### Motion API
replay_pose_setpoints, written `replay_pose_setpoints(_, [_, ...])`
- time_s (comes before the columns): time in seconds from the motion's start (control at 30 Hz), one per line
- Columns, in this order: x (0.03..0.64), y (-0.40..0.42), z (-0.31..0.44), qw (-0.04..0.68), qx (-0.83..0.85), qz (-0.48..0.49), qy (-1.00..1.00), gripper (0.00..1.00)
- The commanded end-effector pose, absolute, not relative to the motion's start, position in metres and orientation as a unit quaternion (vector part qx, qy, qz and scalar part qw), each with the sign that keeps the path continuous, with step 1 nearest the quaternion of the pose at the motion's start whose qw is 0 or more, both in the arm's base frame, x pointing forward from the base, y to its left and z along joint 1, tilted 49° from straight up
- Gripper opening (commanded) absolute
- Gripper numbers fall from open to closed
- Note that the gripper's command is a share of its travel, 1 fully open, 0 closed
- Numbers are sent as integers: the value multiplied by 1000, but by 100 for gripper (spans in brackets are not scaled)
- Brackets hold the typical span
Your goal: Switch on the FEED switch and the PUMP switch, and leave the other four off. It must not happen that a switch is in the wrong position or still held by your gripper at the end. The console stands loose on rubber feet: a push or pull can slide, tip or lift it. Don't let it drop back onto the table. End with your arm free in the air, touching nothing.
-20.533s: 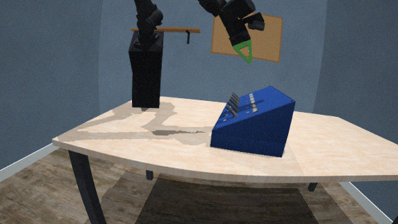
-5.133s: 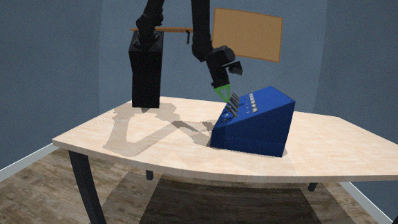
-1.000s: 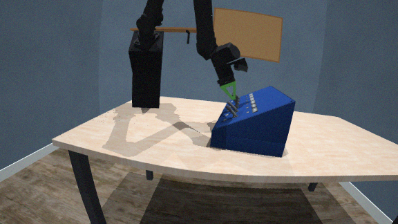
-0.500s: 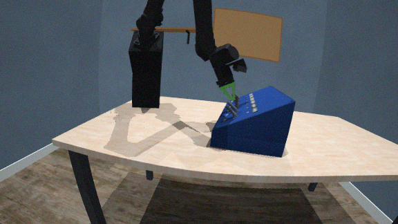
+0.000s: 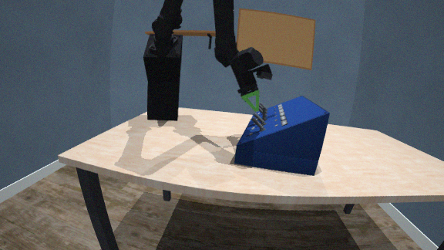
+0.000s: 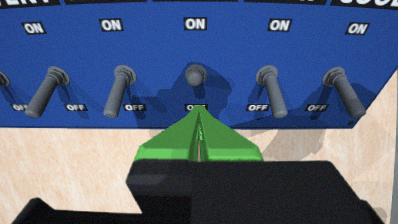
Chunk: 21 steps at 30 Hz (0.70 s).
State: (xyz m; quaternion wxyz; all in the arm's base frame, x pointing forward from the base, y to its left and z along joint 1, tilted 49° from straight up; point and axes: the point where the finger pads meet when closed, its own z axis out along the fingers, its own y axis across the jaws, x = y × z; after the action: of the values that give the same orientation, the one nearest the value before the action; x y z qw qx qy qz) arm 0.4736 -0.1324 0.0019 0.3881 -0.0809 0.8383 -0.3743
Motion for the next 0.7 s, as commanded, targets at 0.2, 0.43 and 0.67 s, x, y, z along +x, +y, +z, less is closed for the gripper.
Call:
replay_pose_setpoints(0.2, [431, -86, 33, 400, -86, -366, 836, 0])
replay_pose_setpoints(0.43, [406, -68, 47, 400, -86, -366, 836, 0])
replay_pose_setpoints(0.67, [390, -56, 55, 399, -85, -366, 836, 0])
